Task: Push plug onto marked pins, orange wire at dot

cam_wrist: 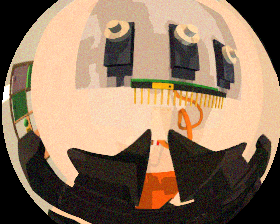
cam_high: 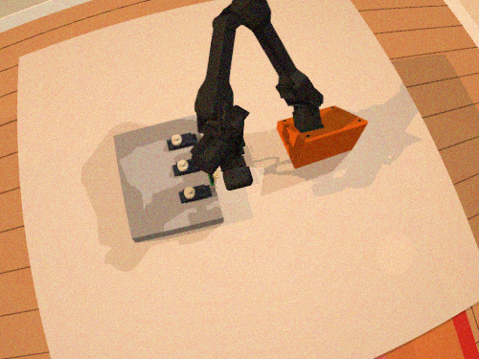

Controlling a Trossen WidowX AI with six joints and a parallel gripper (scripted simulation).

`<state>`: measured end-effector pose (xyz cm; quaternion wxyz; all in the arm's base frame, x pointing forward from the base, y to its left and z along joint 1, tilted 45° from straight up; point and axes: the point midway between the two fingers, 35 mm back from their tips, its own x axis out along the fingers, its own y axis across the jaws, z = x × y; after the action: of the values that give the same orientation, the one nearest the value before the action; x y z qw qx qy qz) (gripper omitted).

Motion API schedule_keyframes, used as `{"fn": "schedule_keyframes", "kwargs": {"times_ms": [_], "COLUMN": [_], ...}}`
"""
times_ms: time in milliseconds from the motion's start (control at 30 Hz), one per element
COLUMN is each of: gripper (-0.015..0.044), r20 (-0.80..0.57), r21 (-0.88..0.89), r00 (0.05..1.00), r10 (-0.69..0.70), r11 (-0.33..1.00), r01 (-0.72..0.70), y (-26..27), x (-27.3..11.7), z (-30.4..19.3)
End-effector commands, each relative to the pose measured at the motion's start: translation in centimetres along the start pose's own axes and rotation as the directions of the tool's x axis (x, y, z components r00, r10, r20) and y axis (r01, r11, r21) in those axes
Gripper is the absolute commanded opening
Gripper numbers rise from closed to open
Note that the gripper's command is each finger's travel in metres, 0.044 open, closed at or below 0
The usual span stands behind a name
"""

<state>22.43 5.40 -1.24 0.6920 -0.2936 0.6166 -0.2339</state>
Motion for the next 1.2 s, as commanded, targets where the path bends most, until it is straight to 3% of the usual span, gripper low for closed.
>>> {"fn": "schedule_keyframes", "kwargs": {"times_ms": [0, 967, 1167], "gripper": [0.0000, 0.0000, 0.0157], "r20": [0.004, 0.005, 0.005], "r21": [-0.002, -0.001, -0.001], "r00": [1.000, 1.000, 1.000], "r10": [-0.001, -0.001, -0.002], "r11": [1.000, 1.000, 1.000], "r01": [0.001, 0.001, 0.002], "y": [0.1, 0.1, 0.0], "x": [-0.1, -0.1, 0.3], "z": [0.5, 2.3, 2.1]}}
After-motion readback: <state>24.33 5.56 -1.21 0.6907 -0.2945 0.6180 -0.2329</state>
